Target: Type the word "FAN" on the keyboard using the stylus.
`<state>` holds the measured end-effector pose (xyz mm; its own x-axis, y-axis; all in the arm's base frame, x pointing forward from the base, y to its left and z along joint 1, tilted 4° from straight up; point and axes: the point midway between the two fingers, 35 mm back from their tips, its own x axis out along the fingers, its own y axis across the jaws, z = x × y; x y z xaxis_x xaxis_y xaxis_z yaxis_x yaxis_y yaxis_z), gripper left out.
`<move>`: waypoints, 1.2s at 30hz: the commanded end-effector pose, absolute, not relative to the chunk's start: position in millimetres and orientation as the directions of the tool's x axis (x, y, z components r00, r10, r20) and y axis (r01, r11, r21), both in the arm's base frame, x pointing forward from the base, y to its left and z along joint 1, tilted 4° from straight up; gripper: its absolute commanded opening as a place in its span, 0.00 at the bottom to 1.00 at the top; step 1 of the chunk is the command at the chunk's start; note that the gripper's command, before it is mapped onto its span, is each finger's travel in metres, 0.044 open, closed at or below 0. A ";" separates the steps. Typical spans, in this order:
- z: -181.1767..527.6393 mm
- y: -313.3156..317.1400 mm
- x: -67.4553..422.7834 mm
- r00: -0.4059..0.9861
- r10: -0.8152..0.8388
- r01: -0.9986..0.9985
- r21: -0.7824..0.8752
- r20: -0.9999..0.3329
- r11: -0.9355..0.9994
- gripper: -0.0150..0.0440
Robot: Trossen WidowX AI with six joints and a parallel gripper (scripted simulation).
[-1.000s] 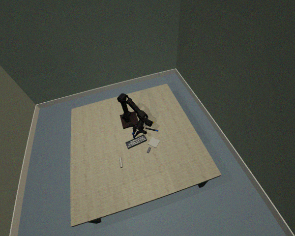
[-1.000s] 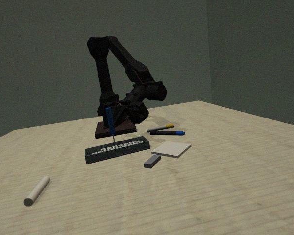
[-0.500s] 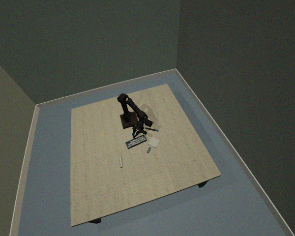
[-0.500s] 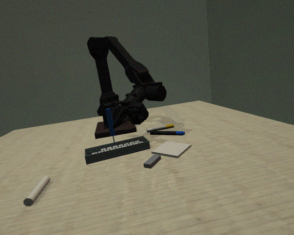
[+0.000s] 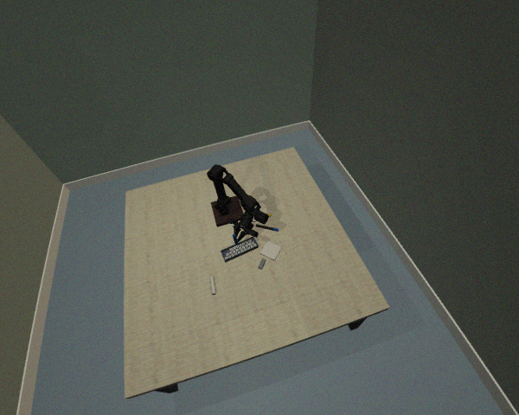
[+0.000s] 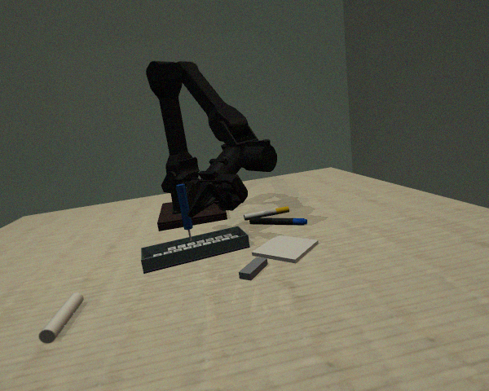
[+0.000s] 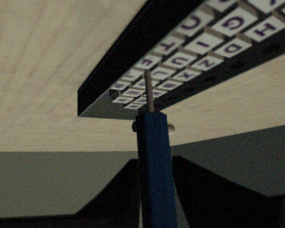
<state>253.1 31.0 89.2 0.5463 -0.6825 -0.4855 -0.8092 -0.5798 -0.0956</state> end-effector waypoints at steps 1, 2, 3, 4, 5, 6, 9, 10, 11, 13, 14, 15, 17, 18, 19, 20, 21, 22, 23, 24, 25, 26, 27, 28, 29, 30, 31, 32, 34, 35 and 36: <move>86.4 29.8 252.4 0.545 -0.687 -0.808 -0.082 -0.481 -0.583 0.39; 86.4 29.8 252.4 0.545 -0.687 -0.808 -0.082 -0.481 -0.583 0.39; 86.2 29.8 252.4 0.545 -0.687 -0.808 -0.082 -0.481 -0.583 0.39; 85.9 29.8 252.4 0.545 -0.687 -0.808 -0.082 -0.481 -0.583 0.39; 85.4 29.8 252.5 0.545 -0.687 -0.808 -0.082 -0.481 -0.583 0.39; 84.9 29.8 252.5 0.545 -0.687 -0.808 -0.082 -0.481 -0.583 0.39; 83.1 29.9 252.6 0.545 -0.687 -0.808 -0.082 -0.481 -0.583 0.39; 82.6 29.9 252.7 0.545 -0.687 -0.808 -0.082 -0.481 -0.583 0.39; 82.1 29.9 252.7 0.545 -0.687 -0.808 -0.082 -0.481 -0.583 0.39; 81.3 29.9 252.8 0.545 -0.687 -0.808 -0.082 -0.481 -0.583 0.39; 80.9 29.9 252.8 0.545 -0.687 -0.808 -0.082 -0.481 -0.583 0.39; 80.5 29.9 252.8 0.545 -0.687 -0.808 -0.082 -0.481 -0.583 0.39; 79.7 29.9 252.9 0.545 -0.687 -0.808 -0.082 -0.481 -0.583 0.39; 79.3 30.0 252.9 0.545 -0.687 -0.808 -0.082 -0.481 -0.583 0.39; 78.9 30.0 252.9 0.545 -0.687 -0.808 -0.082 -0.481 -0.583 0.39; 78.5 30.0 253.0 0.545 -0.687 -0.808 -0.082 -0.481 -0.583 0.39; 78.1 30.0 253.0 0.545 -0.687 -0.808 -0.082 -0.481 -0.583 0.39; 77.7 30.0 253.0 0.545 -0.687 -0.808 -0.082 -0.481 -0.583 0.39; 77.3 30.0 253.1 0.545 -0.687 -0.808 -0.082 -0.481 -0.583 0.39; 78.3 30.0 253.0 0.545 -0.687 -0.808 -0.082 -0.481 -0.583 0.39; 78.9 30.0 252.9 0.545 -0.687 -0.808 -0.082 -0.481 -0.583 0.39; 79.2 30.0 252.9 0.545 -0.687 -0.808 -0.082 -0.481 -0.583 0.39; 79.2 30.0 252.9 0.545 -0.687 -0.808 -0.082 -0.481 -0.583 0.39; 79.2 30.0 252.9 0.545 -0.687 -0.808 -0.082 -0.481 -0.583 0.39; 79.2 30.0 252.9 0.545 -0.687 -0.808 -0.082 -0.481 -0.583 0.39; 79.2 30.0 252.9 0.545 -0.687 -0.808 -0.082 -0.481 -0.583 0.39; 79.2 30.0 252.9 0.545 -0.687 -0.808 -0.082 -0.481 -0.583 0.39; 80.3 30.0 252.9 0.545 -0.687 -0.808 -0.082 -0.481 -0.583 0.39; 85.1 30.1 252.9 0.545 -0.687 -0.808 -0.082 -0.481 -0.583 0.39; 88.5 30.1 252.8 0.545 -0.687 -0.808 -0.082 -0.481 -0.583 0.39; 92.5 30.1 252.6 0.545 -0.687 -0.808 -0.082 -0.481 -0.583 0.39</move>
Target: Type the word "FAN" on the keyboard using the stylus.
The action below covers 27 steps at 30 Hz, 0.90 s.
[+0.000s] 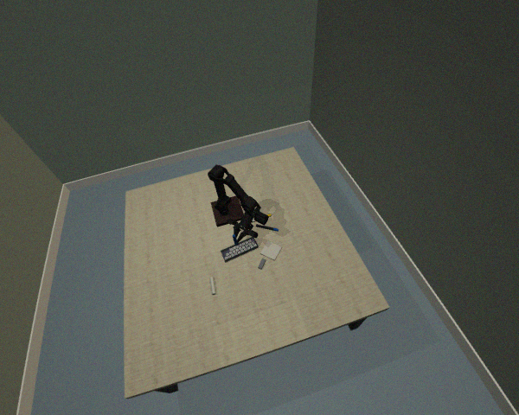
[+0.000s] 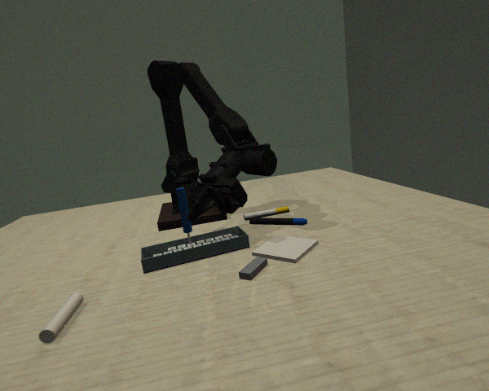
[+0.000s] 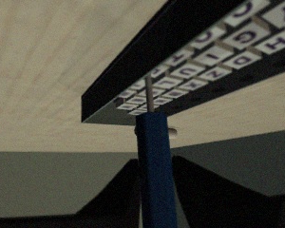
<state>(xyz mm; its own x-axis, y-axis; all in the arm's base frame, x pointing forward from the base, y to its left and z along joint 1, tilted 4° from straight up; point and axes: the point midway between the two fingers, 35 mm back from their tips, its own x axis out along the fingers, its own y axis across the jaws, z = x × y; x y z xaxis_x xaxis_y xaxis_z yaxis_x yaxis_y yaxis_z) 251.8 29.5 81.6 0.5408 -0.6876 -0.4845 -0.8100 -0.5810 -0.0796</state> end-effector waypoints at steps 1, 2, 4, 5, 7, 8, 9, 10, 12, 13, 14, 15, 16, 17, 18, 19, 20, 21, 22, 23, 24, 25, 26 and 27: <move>97.3 30.0 252.3 0.545 -0.687 -0.808 -0.082 -0.481 -0.583 0.39; 103.0 29.8 251.9 0.545 -0.687 -0.808 -0.082 -0.481 -0.583 0.39; 114.5 29.1 250.6 0.545 -0.687 -0.808 -0.083 -0.481 -0.583 0.39; 117.7 28.8 250.1 0.545 -0.687 -0.808 -0.083 -0.481 -0.583 0.39; 118.8 28.7 250.0 0.545 -0.687 -0.808 -0.083 -0.481 -0.583 0.39; 118.8 28.7 250.0 0.545 -0.687 -0.808 -0.083 -0.481 -0.583 0.39; 118.8 28.7 250.0 0.545 -0.687 -0.808 -0.083 -0.481 -0.583 0.39; 118.8 28.7 250.0 0.545 -0.687 -0.808 -0.083 -0.481 -0.583 0.39; 113.7 28.6 249.5 0.541 -0.686 -0.809 -0.077 -0.486 -0.583 0.40; 113.7 28.6 249.5 0.541 -0.686 -0.809 -0.077 -0.486 -0.583 0.39; 113.7 28.6 249.5 0.541 -0.686 -0.809 -0.077 -0.486 -0.583 0.37; 113.7 28.6 249.5 0.541 -0.686 -0.809 -0.077 -0.486 -0.583 0.36; 113.9 29.1 249.7 0.541 -0.686 -0.809 -0.077 -0.486 -0.583 0.32; 114.2 30.2 250.2 0.541 -0.686 -0.809 -0.077 -0.486 -0.583 0.27; 114.6 31.9 251.0 0.541 -0.686 -0.809 -0.077 -0.487 -0.583 0.25; 115.1 34.1 252.0 0.541 -0.685 -0.809 -0.078 -0.487 -0.583 0.25; 115.8 36.8 253.2 0.541 -0.685 -0.808 -0.078 -0.488 -0.583 0.25; 116.5 39.9 254.6 0.541 -0.684 -0.808 -0.079 -0.489 -0.583 0.25; 117.2 43.3 256.1 0.541 -0.684 -0.808 -0.079 -0.489 -0.583 0.25; 117.9 46.8 257.5 0.541 -0.683 -0.808 -0.080 -0.490 -0.583 0.25; 118.6 50.3 259.0 0.541 -0.683 -0.808 -0.080 -0.491 -0.584 0.25; 119.3 53.9 260.3 0.542 -0.682 -0.808 -0.080 -0.491 -0.584 0.25; 119.9 57.4 261.7 0.542 -0.682 -0.808 -0.081 -0.492 -0.584 0.25; 120.5 61.0 263.0 0.542 -0.682 -0.808 -0.081 -0.492 -0.583 0.25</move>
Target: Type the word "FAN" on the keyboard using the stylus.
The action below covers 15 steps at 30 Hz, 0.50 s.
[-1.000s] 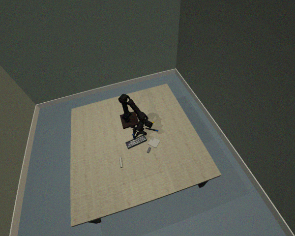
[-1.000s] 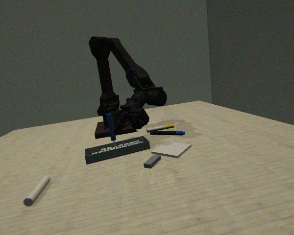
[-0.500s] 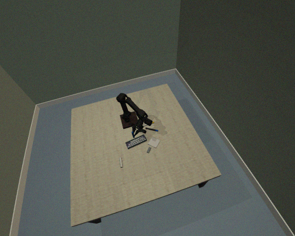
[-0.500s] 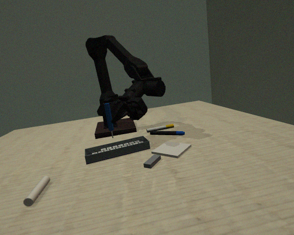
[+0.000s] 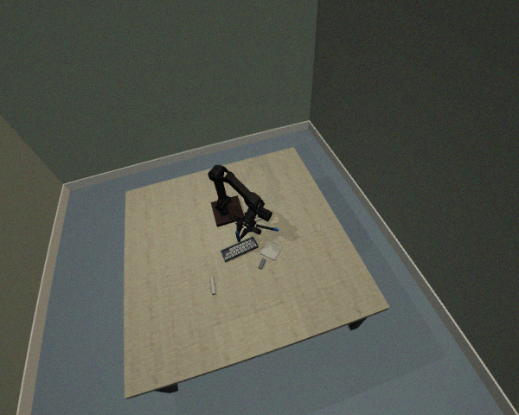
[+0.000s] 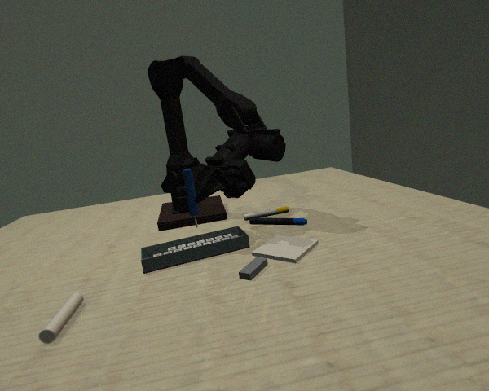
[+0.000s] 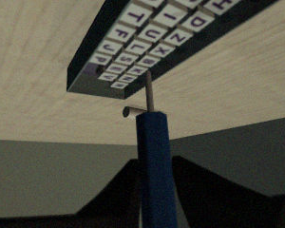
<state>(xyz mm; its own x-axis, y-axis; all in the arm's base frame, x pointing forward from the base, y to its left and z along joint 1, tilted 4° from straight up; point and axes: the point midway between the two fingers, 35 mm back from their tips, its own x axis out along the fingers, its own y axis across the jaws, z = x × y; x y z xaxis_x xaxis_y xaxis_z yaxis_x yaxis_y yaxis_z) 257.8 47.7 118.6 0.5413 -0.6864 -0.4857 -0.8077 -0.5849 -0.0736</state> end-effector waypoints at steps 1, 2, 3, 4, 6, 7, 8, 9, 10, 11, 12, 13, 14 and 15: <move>121.0 64.6 264.2 0.542 -0.681 -0.808 -0.082 -0.492 -0.583 0.25; 121.5 68.2 265.4 0.542 -0.681 -0.808 -0.082 -0.492 -0.583 0.25; 122.0 71.9 266.6 0.542 -0.681 -0.808 -0.083 -0.493 -0.583 0.25; 122.5 75.5 267.7 0.542 -0.681 -0.808 -0.083 -0.493 -0.583 0.25; 123.2 82.9 269.8 0.542 -0.681 -0.808 -0.084 -0.493 -0.583 0.25; 123.6 86.6 270.8 0.543 -0.681 -0.808 -0.084 -0.492 -0.583 0.25; 123.9 90.3 271.8 0.543 -0.681 -0.808 -0.085 -0.492 -0.583 0.25; 124.1 94.1 272.7 0.543 -0.681 -0.808 -0.085 -0.492 -0.583 0.25; 124.4 97.8 273.6 0.543 -0.681 -0.808 -0.086 -0.491 -0.583 0.25; 124.6 101.6 274.4 0.544 -0.681 -0.808 -0.086 -0.491 -0.583 0.25; 124.7 105.3 275.1 0.544 -0.681 -0.808 -0.087 -0.490 -0.583 0.25; 124.9 109.1 275.8 0.544 -0.681 -0.808 -0.087 -0.490 -0.583 0.25; 125.0 112.9 276.5 0.545 -0.681 -0.808 -0.088 -0.489 -0.583 0.25; 125.0 116.7 277.1 0.545 -0.682 -0.808 -0.088 -0.488 -0.583 0.25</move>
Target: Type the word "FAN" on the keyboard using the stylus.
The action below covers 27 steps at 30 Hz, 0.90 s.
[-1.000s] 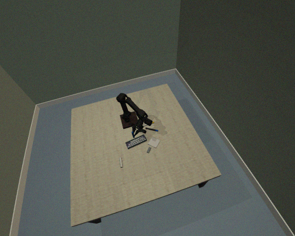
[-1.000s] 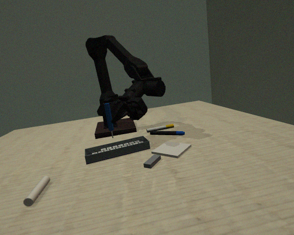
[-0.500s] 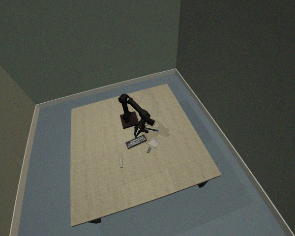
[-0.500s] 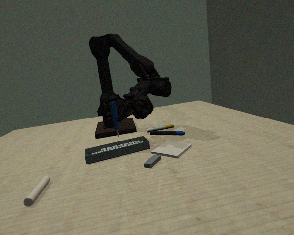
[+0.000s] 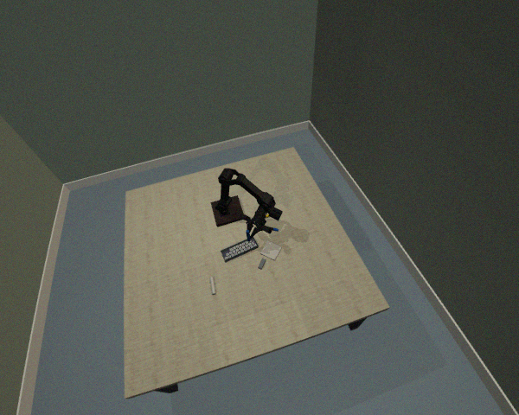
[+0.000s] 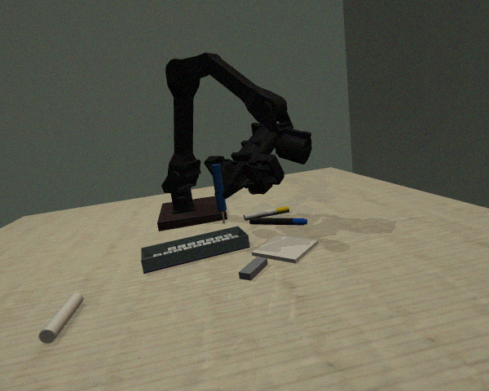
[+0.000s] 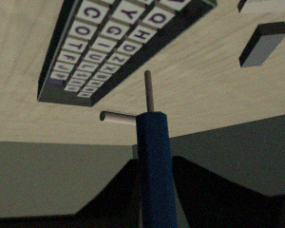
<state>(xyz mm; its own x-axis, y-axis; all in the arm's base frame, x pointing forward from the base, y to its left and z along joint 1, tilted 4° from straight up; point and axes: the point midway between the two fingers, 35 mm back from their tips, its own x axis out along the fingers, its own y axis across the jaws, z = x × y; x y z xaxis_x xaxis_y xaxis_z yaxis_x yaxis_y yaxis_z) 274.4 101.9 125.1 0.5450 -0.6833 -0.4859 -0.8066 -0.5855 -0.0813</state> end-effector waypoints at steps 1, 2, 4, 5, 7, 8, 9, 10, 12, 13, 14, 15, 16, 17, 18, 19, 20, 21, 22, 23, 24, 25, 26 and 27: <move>125.1 120.5 277.7 0.545 -0.682 -0.808 -0.089 -0.487 -0.583 0.25; 125.1 123.6 278.1 0.546 -0.682 -0.808 -0.089 -0.486 -0.583 0.25; 125.0 126.1 278.5 0.546 -0.683 -0.808 -0.090 -0.486 -0.583 0.25; 125.0 126.1 278.5 0.546 -0.683 -0.808 -0.090 -0.486 -0.583 0.25; 125.0 126.1 278.5 0.546 -0.683 -0.808 -0.090 -0.486 -0.583 0.25; 125.0 126.1 278.5 0.546 -0.683 -0.808 -0.090 -0.486 -0.583 0.25; 125.0 126.1 278.5 0.546 -0.683 -0.808 -0.090 -0.486 -0.583 0.25; 124.0 126.2 278.6 0.546 -0.683 -0.808 -0.090 -0.486 -0.583 0.25; 118.9 126.4 279.1 0.546 -0.683 -0.808 -0.090 -0.486 -0.583 0.25; 115.4 126.5 279.4 0.546 -0.682 -0.808 -0.090 -0.486 -0.583 0.25; 110.8 126.6 279.7 0.546 -0.682 -0.808 -0.090 -0.486 -0.583 0.25; 107.1 126.7 280.0 0.546 -0.682 -0.808 -0.090 -0.486 -0.583 0.25; 105.8 126.7 280.1 0.546 -0.682 -0.808 -0.090 -0.486 -0.583 0.25; 105.8 126.7 280.1 0.546 -0.682 -0.808 -0.090 -0.486 -0.583 0.25; 105.8 126.7 280.1 0.546 -0.682 -0.808 -0.090 -0.486 -0.583 0.25; 105.8 126.7 280.1 0.546 -0.682 -0.808 -0.090 -0.486 -0.583 0.25; 105.8 126.7 280.1 0.546 -0.682 -0.808 -0.090 -0.486 -0.583 0.25; 105.8 126.7 280.1 0.546 -0.682 -0.808 -0.090 -0.486 -0.583 0.25; 105.8 126.7 280.1 0.546 -0.682 -0.808 -0.090 -0.486 -0.583 0.25; 105.8 126.7 280.1 0.546 -0.682 -0.808 -0.090 -0.486 -0.583 0.25; 105.8 126.7 280.1 0.546 -0.682 -0.808 -0.090 -0.486 -0.583 0.25; 105.8 126.7 280.1 0.546 -0.682 -0.808 -0.090 -0.486 -0.583 0.25; 105.1 127.0 280.1 0.546 -0.682 -0.808 -0.090 -0.486 -0.583 0.30; 104.3 127.5 280.1 0.546 -0.682 -0.808 -0.090 -0.486 -0.583 0.34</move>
<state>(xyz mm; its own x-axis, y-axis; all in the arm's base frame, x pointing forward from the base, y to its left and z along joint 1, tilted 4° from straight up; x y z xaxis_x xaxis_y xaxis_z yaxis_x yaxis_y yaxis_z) 281.0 127.4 107.7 0.5500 -0.6816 -0.4826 -0.8050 -0.5865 -0.0892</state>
